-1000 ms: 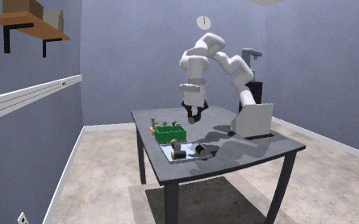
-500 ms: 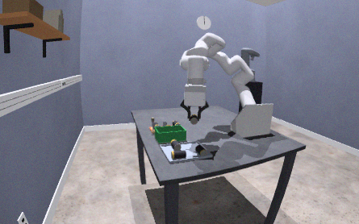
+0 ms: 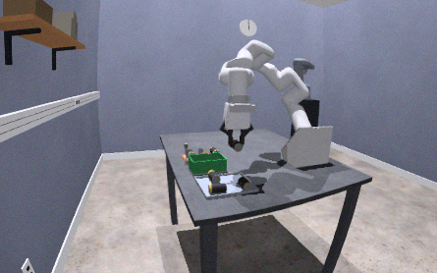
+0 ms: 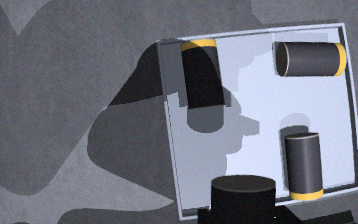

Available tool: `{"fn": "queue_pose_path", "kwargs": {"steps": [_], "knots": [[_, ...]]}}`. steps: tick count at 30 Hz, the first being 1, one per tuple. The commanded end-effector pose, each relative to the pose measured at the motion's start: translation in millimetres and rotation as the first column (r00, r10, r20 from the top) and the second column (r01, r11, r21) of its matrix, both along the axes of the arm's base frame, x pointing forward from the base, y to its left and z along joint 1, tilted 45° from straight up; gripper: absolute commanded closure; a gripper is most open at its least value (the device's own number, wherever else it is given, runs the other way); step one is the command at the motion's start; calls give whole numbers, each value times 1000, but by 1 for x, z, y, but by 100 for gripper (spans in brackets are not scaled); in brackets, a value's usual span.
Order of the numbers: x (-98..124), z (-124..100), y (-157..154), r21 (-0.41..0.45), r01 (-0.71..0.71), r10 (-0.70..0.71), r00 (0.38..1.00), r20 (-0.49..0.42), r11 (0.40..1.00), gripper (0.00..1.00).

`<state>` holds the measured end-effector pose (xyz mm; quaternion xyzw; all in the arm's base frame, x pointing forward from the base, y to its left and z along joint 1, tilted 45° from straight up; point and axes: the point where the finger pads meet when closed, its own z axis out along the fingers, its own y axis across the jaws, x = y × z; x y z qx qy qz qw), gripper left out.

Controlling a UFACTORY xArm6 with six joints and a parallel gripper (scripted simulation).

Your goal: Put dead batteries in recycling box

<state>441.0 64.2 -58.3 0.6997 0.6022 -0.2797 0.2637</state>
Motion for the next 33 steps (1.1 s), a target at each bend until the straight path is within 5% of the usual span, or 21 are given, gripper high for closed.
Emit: {"fn": "queue_pose_path", "kwargs": {"steps": [1, 33], "knots": [[1, 1, 1, 8, -44, 44, 998, -42, 999, 72], [3, 5, -3, 15, -85, 86, 993, -83, 996, 72]]}}
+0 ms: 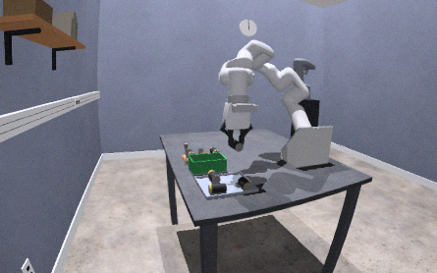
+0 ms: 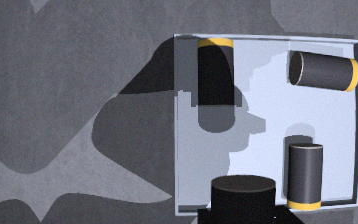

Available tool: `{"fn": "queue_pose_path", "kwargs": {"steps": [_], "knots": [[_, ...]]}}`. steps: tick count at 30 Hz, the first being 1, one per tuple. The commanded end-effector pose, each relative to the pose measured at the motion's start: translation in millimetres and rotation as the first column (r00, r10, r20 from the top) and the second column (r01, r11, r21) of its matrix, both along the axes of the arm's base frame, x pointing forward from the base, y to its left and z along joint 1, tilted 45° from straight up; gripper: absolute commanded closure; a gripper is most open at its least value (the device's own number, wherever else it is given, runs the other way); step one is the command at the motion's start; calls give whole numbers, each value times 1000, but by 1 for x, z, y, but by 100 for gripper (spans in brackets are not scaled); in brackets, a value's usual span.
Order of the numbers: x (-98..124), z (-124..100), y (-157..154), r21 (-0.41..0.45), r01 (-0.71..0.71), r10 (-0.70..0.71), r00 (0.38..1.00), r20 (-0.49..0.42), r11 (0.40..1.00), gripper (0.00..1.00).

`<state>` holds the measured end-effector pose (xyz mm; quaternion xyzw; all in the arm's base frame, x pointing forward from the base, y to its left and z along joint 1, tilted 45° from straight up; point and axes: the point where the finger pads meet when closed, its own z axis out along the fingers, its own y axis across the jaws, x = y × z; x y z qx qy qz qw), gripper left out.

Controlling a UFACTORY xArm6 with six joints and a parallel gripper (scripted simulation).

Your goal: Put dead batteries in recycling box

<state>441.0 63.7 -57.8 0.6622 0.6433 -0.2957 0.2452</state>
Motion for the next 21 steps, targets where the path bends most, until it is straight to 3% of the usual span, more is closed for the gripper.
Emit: {"fn": "queue_pose_path", "kwargs": {"steps": [1, 6, 19, 21], "knots": [[3, 7, -5, 2, -1, 1, 1000, 4, 1000, 72], [7, 19, -17, 2, -1, 1, 1000, 4, 1000, 72], [36, 119, -120, 2, -1, 1, 1000, 4, 1000, 72], [36, 119, -120, 2, -1, 1, 1000, 4, 1000, 72]]}}
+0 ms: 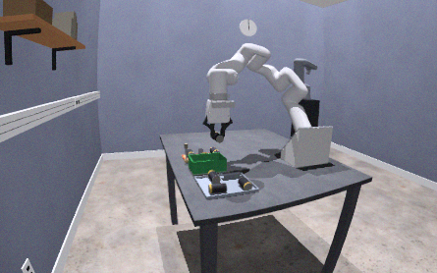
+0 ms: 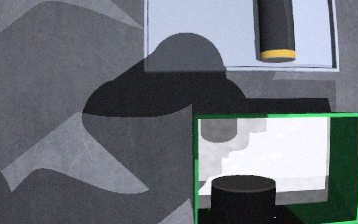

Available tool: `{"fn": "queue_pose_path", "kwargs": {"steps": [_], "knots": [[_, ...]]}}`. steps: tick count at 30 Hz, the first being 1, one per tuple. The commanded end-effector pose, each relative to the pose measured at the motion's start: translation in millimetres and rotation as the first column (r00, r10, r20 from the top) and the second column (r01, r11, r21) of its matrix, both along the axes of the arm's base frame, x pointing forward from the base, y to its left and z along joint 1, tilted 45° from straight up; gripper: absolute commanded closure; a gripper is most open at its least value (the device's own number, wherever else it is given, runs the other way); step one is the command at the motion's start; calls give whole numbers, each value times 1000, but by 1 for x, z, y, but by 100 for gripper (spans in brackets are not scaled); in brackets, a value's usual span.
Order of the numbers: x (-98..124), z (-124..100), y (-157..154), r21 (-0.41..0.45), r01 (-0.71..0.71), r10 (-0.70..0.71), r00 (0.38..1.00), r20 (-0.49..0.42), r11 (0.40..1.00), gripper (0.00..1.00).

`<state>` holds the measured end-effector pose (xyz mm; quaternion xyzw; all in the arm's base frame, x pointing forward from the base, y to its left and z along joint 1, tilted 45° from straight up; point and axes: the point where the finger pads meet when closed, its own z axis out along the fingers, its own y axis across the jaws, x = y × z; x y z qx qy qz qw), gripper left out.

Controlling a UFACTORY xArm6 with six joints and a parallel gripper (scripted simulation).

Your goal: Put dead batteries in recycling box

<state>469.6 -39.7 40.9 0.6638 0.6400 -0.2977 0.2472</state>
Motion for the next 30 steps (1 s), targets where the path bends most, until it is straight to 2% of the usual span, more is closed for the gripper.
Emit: {"fn": "queue_pose_path", "kwargs": {"steps": [1, 4, 11, 15, 30], "knots": [[10, 31, -28, 9, -8, 7, 1000, 1, 1000, 72], [19, 59, -57, 9, -7, 7, 1000, 1, 1000, 72], [29, 96, -95, 9, -7, 7, 1000, 1, 1000, 72], [31, 102, -101, 9, -7, 7, 1000, 1, 1000, 72], [31, 102, -102, 9, -7, 7, 1000, 2, 1000, 72]]}}
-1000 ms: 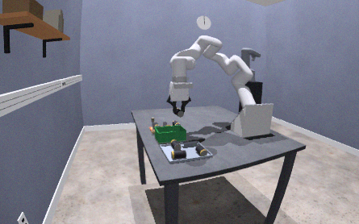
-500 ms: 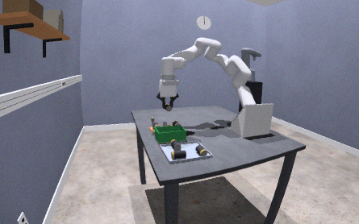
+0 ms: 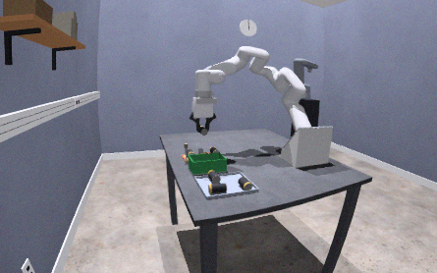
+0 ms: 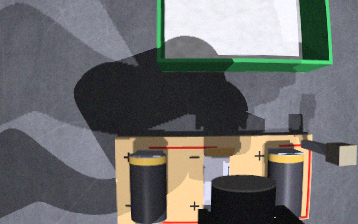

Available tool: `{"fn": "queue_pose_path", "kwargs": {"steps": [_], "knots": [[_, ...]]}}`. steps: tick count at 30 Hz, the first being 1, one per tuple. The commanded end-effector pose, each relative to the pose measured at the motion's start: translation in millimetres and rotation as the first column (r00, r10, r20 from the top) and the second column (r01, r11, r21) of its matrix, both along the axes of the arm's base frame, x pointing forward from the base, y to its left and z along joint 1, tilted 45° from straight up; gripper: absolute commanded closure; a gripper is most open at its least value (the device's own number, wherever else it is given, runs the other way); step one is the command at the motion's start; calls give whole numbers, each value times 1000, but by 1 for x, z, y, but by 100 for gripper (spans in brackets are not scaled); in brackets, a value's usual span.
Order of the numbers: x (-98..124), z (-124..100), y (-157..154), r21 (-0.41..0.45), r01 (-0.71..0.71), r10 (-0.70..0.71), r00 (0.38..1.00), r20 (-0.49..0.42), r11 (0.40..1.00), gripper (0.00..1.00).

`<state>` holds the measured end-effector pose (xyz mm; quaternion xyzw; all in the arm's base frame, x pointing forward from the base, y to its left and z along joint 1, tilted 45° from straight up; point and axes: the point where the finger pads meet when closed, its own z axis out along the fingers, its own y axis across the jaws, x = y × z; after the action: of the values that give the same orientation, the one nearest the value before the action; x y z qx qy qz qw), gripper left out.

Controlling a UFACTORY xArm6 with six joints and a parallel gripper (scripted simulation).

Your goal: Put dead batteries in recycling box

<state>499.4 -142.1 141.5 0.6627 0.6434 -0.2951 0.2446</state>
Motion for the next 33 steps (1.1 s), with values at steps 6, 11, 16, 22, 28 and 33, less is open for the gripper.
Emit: {"fn": "queue_pose_path", "kwargs": {"steps": [6, 11, 16, 22, 28, 33], "knots": [[1, 2, 1, 0, -1, 1, 1000, 5, 1000, 72], [1, 1, 0, 0, -1, 1, 1000, 5, 1000, 72], [-3, -36, -37, 0, -1, 1, 1000, 5, 1000, 72], [-4, -47, -48, 0, -1, 1, 1000, 5, 1000, 72], [-4, -47, -48, 0, -1, 1, 1000, 5, 1000, 72], [-3, -47, -48, 0, -1, 1, 1000, 5, 1000, 72]]}}
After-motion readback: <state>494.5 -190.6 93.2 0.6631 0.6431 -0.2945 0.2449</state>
